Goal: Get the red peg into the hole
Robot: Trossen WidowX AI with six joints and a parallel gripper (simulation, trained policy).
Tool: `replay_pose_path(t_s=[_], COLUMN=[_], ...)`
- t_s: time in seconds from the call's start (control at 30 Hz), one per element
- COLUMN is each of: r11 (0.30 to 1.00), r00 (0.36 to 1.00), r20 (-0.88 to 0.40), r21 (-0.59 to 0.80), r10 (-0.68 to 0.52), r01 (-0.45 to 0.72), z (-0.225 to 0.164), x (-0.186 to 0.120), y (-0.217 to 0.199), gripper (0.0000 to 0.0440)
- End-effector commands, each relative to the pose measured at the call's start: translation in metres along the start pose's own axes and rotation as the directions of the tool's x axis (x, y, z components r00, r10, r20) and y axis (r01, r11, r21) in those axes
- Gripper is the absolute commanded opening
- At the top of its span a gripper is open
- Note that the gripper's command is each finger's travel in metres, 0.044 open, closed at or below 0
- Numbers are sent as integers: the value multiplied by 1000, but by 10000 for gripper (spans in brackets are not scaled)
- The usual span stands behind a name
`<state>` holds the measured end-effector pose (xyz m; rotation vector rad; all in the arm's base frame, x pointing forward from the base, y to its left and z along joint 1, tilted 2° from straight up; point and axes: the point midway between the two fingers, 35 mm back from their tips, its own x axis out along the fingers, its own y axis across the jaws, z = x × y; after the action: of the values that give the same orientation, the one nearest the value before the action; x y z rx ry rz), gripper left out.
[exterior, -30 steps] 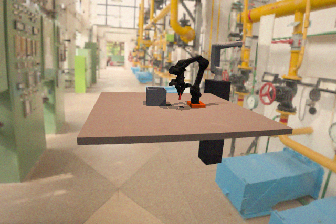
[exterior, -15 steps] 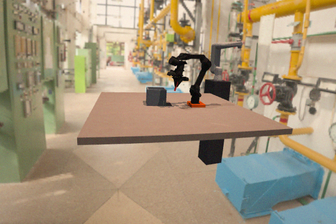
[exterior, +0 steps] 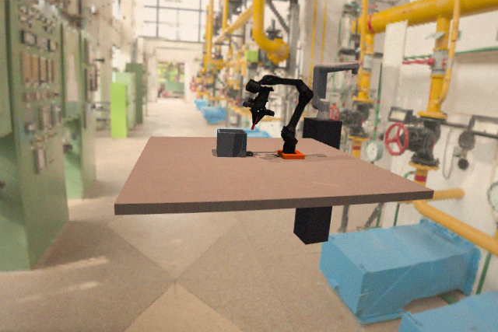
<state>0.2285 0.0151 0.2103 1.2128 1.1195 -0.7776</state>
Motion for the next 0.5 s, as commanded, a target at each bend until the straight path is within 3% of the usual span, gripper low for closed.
replay_pose_path(t_s=[0.0, 0.47], r11=[1000, 998], r00=[1000, 997], r20=[23, 61], r21=[6, 45], r10=[-4, -41], r01=[4, 38], z=[12, 58], x=[-2, 4], y=[4, 12], gripper=[0, 0])
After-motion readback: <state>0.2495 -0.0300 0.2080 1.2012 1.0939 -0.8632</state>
